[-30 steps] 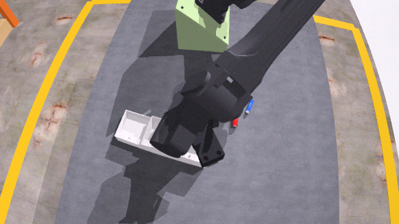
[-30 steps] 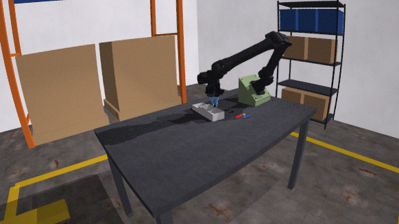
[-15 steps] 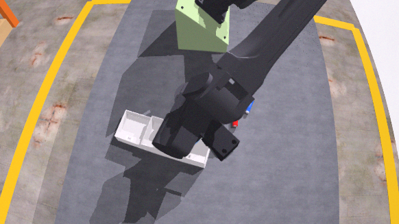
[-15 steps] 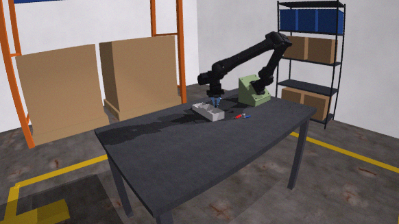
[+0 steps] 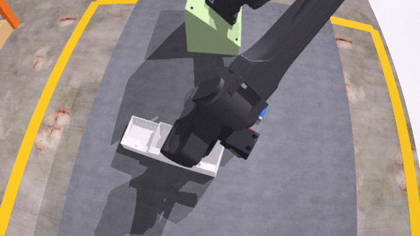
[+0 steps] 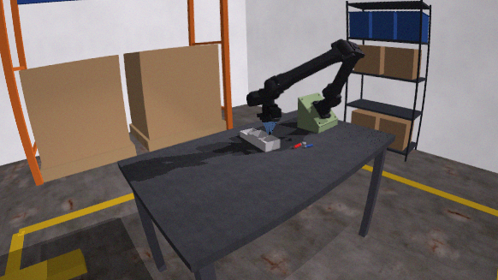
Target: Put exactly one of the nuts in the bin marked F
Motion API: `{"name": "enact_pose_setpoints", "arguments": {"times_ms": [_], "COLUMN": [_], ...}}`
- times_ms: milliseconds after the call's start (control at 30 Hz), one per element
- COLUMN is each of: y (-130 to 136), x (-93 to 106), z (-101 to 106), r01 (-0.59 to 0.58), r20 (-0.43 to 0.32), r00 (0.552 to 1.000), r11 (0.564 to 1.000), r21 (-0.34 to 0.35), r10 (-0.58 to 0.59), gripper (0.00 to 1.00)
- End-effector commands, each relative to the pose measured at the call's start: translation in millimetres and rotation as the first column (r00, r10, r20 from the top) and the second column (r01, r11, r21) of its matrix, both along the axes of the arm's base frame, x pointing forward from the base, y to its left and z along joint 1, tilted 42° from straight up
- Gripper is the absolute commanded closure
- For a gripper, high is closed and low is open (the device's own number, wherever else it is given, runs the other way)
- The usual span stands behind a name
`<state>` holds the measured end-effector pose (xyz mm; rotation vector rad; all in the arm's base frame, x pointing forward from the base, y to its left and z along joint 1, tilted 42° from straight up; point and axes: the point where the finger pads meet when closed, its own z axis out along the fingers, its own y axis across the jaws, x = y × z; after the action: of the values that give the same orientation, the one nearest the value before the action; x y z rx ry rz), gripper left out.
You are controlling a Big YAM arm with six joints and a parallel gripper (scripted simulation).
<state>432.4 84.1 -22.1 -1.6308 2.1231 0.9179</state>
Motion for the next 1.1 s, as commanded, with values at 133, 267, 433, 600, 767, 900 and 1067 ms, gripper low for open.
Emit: {"name": "enact_pose_setpoints", "arguments": {"times_ms": [133,267,433,600,767,900,1067], "y": [1,-3,-13,-14,-16,-17,-19], "x": [27.5,33.6,31.6,12.5,10.4,6.0,3.4], "z": [23,25,15,10,11,6,1], "r01": [-0.126,-0.152,-0.153,-0.152,-0.152,-0.152,-0.152], "r20": [0.18,0.23,0.254,0.23,0.234,0.226,0.215], "r00": [0.976,0.962,0.956,0.963,0.961,0.963,0.966], "r11": [0.992,0.988,0.988,0.988,0.988,0.988,0.988], "r21": [0.014,0.013,0.014,0.018,0.016,0.017,0.019], "r10": [0.121,0.145,0.145,0.144,0.144,0.145,0.145], "gripper": [0.89,0.89,0.89,0.89,0.89,0.89,0.89]}}
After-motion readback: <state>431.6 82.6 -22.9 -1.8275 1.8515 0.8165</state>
